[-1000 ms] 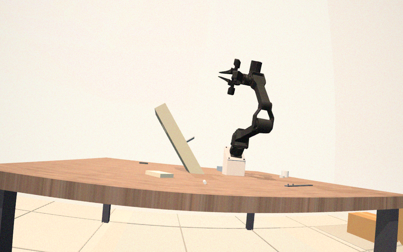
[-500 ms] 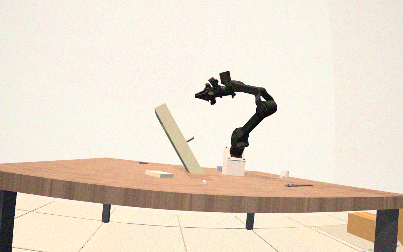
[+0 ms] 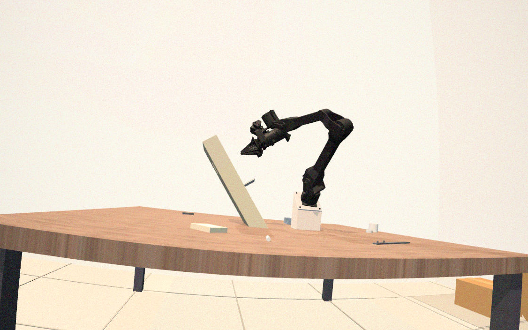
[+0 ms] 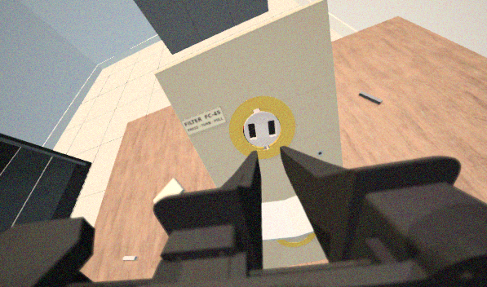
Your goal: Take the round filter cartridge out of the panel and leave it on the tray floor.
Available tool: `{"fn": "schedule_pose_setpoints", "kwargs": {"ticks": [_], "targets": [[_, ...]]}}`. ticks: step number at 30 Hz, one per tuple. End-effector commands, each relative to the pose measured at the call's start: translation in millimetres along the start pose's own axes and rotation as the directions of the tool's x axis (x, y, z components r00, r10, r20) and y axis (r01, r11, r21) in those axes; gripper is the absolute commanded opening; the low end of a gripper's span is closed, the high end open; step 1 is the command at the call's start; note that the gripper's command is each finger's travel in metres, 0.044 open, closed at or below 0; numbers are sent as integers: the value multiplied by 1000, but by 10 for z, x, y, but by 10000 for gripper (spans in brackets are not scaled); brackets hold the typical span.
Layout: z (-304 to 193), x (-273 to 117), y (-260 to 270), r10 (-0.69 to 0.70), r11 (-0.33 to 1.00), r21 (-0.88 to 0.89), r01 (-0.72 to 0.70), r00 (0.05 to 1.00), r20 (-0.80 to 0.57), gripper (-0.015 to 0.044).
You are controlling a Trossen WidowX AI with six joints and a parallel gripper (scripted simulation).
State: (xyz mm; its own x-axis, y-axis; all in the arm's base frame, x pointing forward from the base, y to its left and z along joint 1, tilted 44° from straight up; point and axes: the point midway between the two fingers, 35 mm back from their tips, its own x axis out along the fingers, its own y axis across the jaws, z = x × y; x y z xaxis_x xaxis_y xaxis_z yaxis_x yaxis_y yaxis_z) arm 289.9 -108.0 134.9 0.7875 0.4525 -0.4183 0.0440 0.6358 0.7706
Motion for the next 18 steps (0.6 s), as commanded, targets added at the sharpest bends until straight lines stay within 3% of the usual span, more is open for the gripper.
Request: {"fn": "schedule_pose_setpoints", "kwargs": {"ticks": [1,18], "targets": [[-16,21,-11,0,1000,23,1,1000,-7,90],[-10,253,-33,-5,1000,21,5,1000,-12,90]]}}
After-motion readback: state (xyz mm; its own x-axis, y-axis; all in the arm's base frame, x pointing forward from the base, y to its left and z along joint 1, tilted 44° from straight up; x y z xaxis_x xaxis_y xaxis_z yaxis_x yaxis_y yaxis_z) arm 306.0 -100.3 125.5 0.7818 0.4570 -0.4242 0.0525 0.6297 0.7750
